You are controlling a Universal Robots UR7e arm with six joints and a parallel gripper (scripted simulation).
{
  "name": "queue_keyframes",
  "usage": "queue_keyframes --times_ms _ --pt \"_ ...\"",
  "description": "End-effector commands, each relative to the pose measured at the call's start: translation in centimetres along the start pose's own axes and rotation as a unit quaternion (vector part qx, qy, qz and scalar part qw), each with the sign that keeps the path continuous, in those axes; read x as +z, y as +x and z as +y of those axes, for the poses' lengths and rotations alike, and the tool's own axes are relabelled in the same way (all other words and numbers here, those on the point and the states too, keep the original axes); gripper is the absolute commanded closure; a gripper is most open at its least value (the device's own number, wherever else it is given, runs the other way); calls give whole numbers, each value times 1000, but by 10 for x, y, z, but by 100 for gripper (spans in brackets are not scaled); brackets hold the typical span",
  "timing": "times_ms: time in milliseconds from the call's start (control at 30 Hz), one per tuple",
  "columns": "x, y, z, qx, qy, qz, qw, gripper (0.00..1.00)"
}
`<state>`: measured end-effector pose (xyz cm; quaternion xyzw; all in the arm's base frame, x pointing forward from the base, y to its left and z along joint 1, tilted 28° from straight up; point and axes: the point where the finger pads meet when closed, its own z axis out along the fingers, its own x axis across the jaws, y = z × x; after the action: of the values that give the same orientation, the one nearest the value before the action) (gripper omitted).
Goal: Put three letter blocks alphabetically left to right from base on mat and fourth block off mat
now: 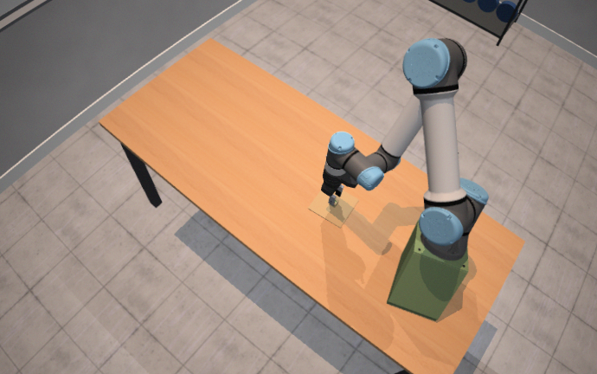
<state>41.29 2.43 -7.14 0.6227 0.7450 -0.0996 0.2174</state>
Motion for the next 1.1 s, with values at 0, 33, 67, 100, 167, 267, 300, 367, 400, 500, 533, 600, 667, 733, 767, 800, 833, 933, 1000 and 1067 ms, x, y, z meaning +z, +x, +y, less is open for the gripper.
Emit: queue_keyframes --times_ms 0,33,67,100,167,267,300,367,400,500,533,600,667,733,767,800,833,933,1000,1067 --pt "-22 1 -2 -1 2 0 1000 21" --pt "-27 1 -2 -1 2 0 1000 21" --pt "-31 1 -1 -1 2 0 1000 21" --pt "-35 1 -1 0 1 0 1000 21" --pt "-43 0 0 0 1 0 1000 21" --pt "-53 0 1 0 0 0 1000 21" --pt "-55 0 1 0 0 0 1000 21" --pt "-57 0 1 0 0 0 1000 21" --pt "-57 0 1 0 0 0 1000 21" --pt "-61 0 1 0 0 0 1000 21" --pt "-61 0 0 0 1 0 1000 21" --pt "-61 1 0 0 1 0 1000 21" --pt "-61 0 0 0 1 0 1000 0" --pt "-61 0 0 0 1 0 1000 0" --pt "-61 0 0 0 2 0 1000 0" --pt "-61 0 0 0 2 0 1000 0" --pt "-61 0 0 0 2 0 1000 0" --pt "-61 0 0 0 2 0 1000 0" --pt "-61 0 0 0 2 0 1000 0" --pt "-61 0 0 0 2 0 1000 0"
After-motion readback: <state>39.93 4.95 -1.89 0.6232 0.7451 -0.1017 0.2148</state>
